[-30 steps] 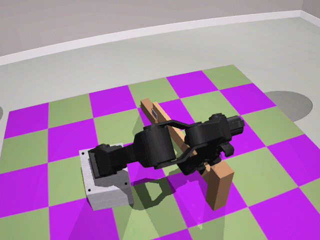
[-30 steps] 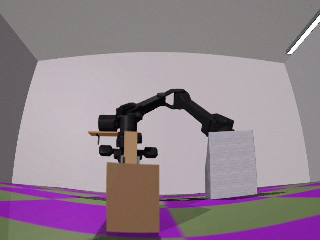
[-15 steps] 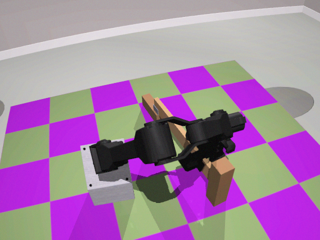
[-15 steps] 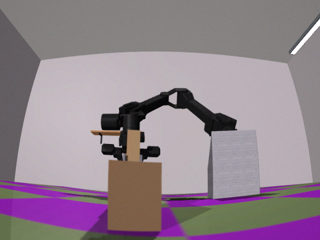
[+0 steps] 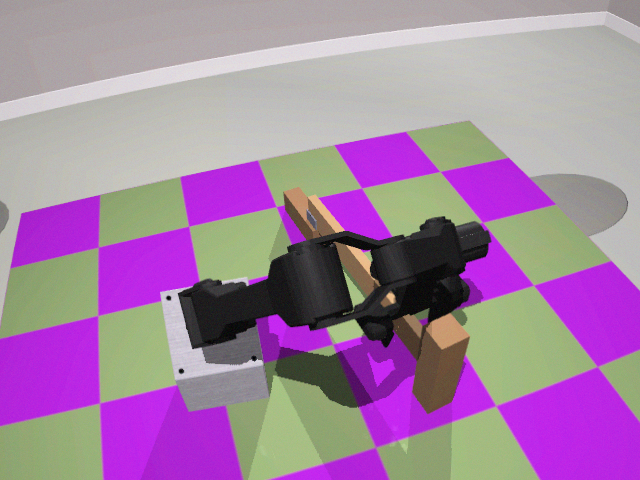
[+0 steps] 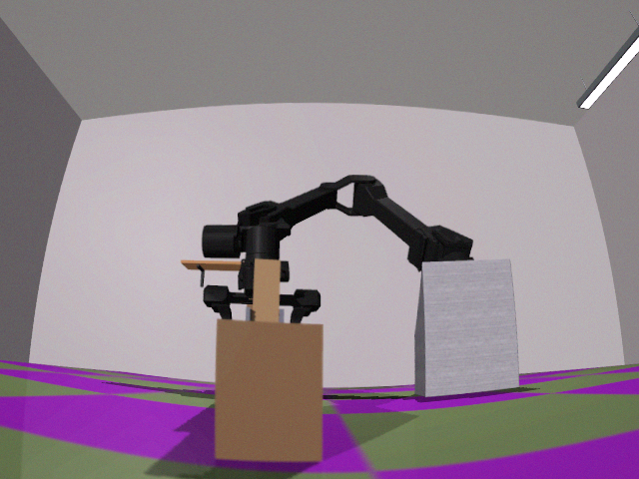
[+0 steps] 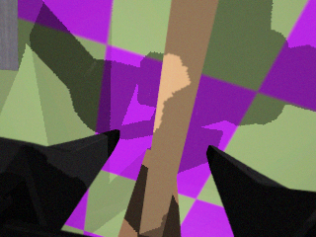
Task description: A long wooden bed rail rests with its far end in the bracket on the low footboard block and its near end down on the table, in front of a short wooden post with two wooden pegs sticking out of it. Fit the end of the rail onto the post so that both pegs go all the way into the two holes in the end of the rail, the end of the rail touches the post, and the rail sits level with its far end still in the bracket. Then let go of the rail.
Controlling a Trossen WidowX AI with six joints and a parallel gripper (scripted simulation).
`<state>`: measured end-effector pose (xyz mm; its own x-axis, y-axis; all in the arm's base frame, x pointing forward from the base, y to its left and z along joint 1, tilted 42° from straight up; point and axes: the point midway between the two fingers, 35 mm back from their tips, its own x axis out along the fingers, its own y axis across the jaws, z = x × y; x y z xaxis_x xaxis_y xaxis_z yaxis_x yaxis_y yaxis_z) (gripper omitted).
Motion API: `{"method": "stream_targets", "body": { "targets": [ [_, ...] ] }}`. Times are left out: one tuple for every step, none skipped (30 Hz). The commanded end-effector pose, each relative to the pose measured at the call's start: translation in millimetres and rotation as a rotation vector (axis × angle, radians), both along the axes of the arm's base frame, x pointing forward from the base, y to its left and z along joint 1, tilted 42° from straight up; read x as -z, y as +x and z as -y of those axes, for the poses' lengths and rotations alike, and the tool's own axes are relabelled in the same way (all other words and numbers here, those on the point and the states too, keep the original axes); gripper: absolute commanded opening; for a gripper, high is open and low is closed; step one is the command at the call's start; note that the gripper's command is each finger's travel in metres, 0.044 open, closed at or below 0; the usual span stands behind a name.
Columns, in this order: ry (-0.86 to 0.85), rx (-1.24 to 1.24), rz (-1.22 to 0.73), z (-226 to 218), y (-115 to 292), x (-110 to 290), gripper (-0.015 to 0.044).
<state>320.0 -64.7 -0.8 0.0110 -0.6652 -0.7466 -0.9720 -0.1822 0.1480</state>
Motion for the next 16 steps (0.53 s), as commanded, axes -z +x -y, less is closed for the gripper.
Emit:
{"method": "stream_targets", "body": {
  "targets": [
    [-0.003, -0.013, 0.007, -29.8, -3.8, -1.2, 0.044],
    [-0.004, -0.014, 0.008, -36.6, -5.5, -1.7, 0.044],
    [-0.005, -0.015, 0.009, -38.9, -6.1, -1.8, 0.044],
    [-0.005, -0.015, 0.009, -38.9, -6.1, -1.8, 0.044],
    [-0.005, -0.015, 0.009, -38.9, -6.1, -1.8, 0.044],
    [-0.005, -0.015, 0.009, -38.9, -6.1, -1.8, 0.044],
    [-0.005, -0.015, 0.009, -38.9, -6.1, -1.8, 0.044],
    [-0.005, -0.015, 0.009, -38.9, -6.1, -1.8, 0.044],
    [-0.005, -0.015, 0.009, -38.9, -6.1, -1.8, 0.044],
    [-0.005, -0.015, 0.009, -38.9, -6.1, -1.8, 0.044],
    [-0.005, -0.015, 0.009, -38.9, -6.1, -1.8, 0.044],
    [-0.005, -0.015, 0.009, -38.9, -6.1, -1.8, 0.044],
    [-0.005, -0.015, 0.009, -38.9, -6.1, -1.8, 0.044],
    [-0.005, -0.015, 0.009, -38.9, -6.1, -1.8, 0.044],
    [-0.005, -0.015, 0.009, -38.9, -6.1, -1.8, 0.044],
    [-0.005, -0.015, 0.009, -38.9, -6.1, -1.8, 0.044]
  ]
}}
